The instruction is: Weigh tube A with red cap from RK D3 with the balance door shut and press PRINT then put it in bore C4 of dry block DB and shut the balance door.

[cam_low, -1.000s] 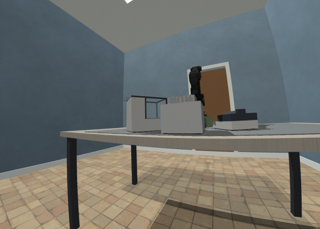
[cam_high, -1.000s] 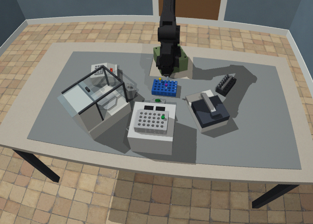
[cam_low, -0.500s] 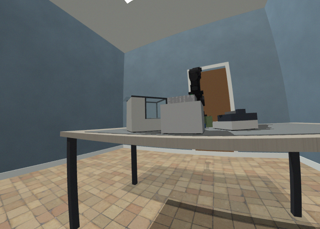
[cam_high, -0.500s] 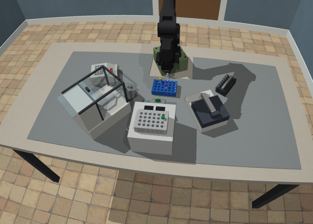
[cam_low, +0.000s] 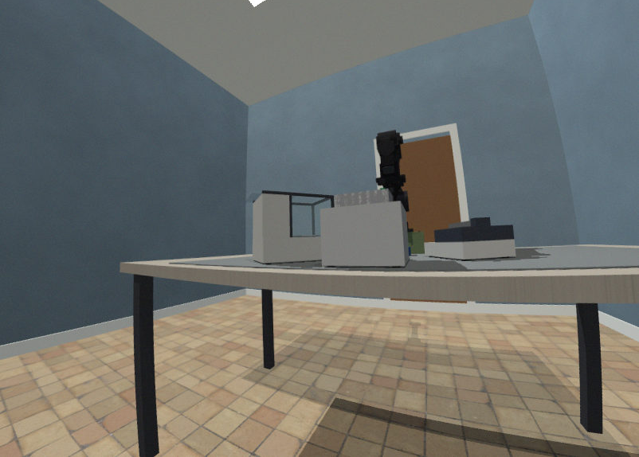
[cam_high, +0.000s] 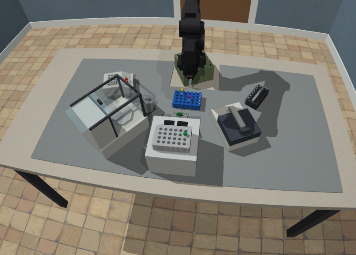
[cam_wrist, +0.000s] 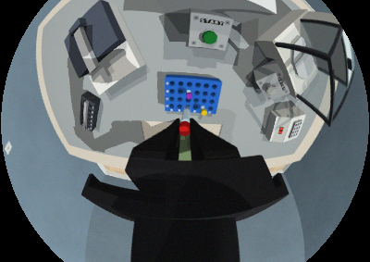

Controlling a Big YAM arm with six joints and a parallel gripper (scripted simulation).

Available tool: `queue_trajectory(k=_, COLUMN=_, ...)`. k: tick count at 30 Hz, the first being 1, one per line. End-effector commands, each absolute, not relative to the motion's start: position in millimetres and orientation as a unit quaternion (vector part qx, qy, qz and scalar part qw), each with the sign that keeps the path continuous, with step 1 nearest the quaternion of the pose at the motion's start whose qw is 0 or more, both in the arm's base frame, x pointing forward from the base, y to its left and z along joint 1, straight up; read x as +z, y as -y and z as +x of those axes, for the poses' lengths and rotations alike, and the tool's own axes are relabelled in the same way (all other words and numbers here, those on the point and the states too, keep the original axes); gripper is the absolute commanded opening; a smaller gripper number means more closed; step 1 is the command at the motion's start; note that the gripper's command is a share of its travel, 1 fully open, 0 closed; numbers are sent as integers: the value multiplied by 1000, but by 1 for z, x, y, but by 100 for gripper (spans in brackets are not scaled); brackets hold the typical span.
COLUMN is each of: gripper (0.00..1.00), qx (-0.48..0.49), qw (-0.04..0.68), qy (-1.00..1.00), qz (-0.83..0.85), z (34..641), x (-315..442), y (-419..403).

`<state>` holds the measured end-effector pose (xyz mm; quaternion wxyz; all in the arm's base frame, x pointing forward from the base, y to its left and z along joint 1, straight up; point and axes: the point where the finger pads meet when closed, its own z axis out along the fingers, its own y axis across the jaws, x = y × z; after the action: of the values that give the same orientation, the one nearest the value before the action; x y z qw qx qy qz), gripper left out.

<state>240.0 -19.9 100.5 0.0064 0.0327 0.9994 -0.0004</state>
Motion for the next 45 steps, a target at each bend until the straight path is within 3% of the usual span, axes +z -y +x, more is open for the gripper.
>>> queue_trajectory(k=1, gripper=9, qx=-1, qw=35, qy=-999, qz=32, z=259, x=130, y=18)
queue_trajectory(k=45, gripper=9, qx=-1, qw=35, qy=-999, qz=32, z=255, x=196, y=17)
